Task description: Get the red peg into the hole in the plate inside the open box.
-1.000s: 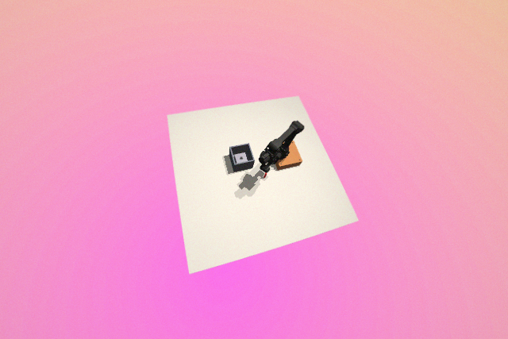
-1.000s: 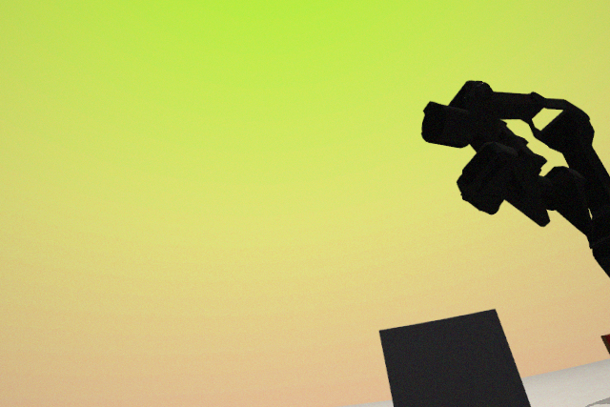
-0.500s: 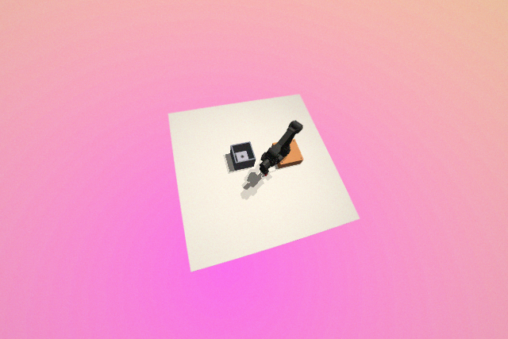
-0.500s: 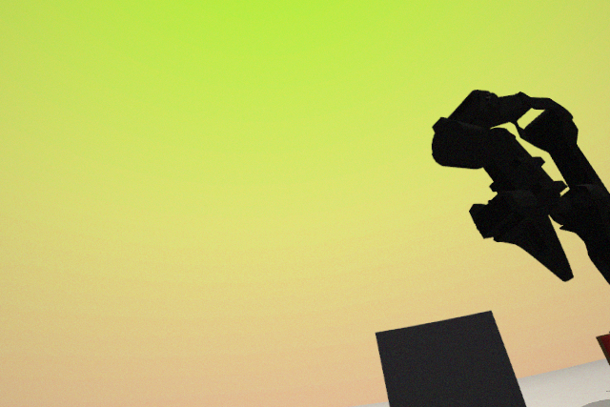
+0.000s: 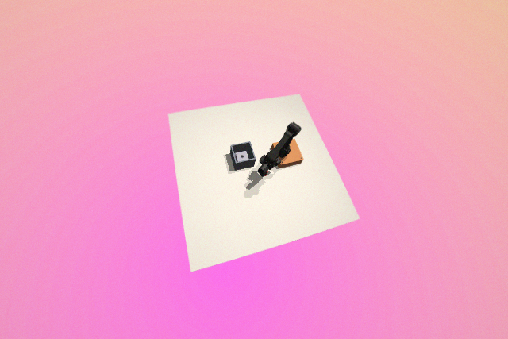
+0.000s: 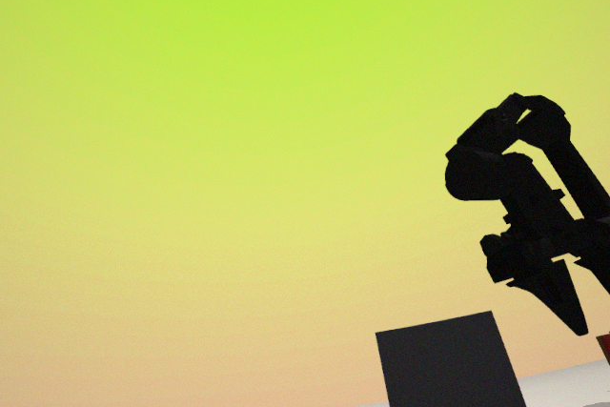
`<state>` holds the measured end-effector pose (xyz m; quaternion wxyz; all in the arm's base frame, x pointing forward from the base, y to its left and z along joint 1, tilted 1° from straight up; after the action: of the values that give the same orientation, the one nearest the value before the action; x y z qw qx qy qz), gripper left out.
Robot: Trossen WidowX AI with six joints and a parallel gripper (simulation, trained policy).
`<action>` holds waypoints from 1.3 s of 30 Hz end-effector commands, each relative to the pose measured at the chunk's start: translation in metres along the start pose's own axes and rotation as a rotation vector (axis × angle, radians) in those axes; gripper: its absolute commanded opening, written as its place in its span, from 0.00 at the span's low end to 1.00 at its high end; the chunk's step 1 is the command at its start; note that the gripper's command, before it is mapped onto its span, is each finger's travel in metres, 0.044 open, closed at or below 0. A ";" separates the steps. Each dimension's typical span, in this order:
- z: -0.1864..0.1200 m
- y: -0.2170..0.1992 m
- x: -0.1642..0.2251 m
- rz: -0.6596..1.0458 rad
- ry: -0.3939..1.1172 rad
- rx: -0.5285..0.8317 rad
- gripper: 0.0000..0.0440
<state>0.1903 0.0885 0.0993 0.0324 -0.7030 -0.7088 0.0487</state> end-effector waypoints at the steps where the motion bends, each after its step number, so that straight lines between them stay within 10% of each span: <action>1: 0.012 0.000 -0.002 0.013 -0.017 -0.002 0.94; 14: 0.046 0.003 -0.004 0.052 -0.046 -0.031 0.86; 31: 0.069 0.020 0.009 -0.014 -0.013 -0.060 0.00; 39: 0.052 0.027 0.006 0.013 0.003 -0.126 0.00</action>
<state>0.2057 0.0935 0.0373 -0.0029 -0.7056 -0.7084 0.0171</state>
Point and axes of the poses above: the point midway between the two fingers, 35 mm back from their tips, its own z axis out along the fingers, its own y axis across the jaws, x = y × z, the point moved 5 cm from there along -z, back along the fingers, and after that the axes turned 13 degrees about z, right-handed, at the moved point
